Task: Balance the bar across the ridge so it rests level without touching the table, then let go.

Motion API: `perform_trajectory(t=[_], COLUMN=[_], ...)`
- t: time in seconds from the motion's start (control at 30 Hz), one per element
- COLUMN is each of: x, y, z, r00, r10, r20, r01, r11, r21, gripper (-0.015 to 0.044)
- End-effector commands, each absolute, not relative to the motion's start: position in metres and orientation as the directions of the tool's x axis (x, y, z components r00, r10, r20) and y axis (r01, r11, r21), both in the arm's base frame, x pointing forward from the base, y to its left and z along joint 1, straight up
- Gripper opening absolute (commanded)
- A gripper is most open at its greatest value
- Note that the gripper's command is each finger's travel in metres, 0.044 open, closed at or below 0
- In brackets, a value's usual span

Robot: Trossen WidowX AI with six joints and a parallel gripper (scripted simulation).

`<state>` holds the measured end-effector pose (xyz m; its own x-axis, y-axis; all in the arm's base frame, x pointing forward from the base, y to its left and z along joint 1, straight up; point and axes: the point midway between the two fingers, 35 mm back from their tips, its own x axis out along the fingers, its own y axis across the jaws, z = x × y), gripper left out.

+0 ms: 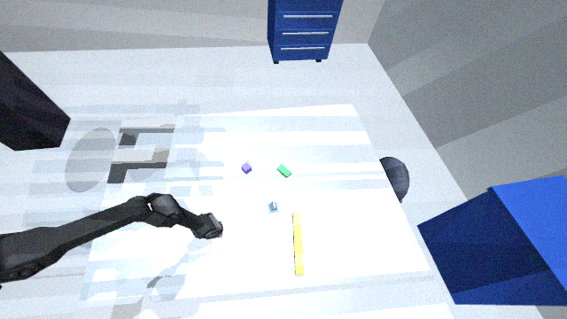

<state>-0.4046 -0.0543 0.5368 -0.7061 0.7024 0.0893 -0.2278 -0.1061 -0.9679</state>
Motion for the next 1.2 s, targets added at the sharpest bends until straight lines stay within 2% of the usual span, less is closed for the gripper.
perform_trajectory(t=[0.0,0.3,0.63,0.83,1.17], x=[-0.409,-0.413,-0.395,-0.391,-0.362], y=[-0.082,-0.129,-0.192,-0.202,-0.273], z=[0.528,0.51,0.488,0.48,0.456], r00=[-0.772,-0.862,-0.946,-0.962,-0.998], r10=[0.63,0.5,0.322,0.273,0.054], r20=[0.088,0.079,0.037,0.026,-0.032], r01=[-0.208,-0.17,-0.071,-0.068,0.028], r11=[-0.118,-0.139,-0.093,-0.145,-0.064], r21=[-0.971,-0.976,-0.993,-0.987,-0.998], gripper=[0.0315,0.0315,0.0315,0.0315,0.0315])
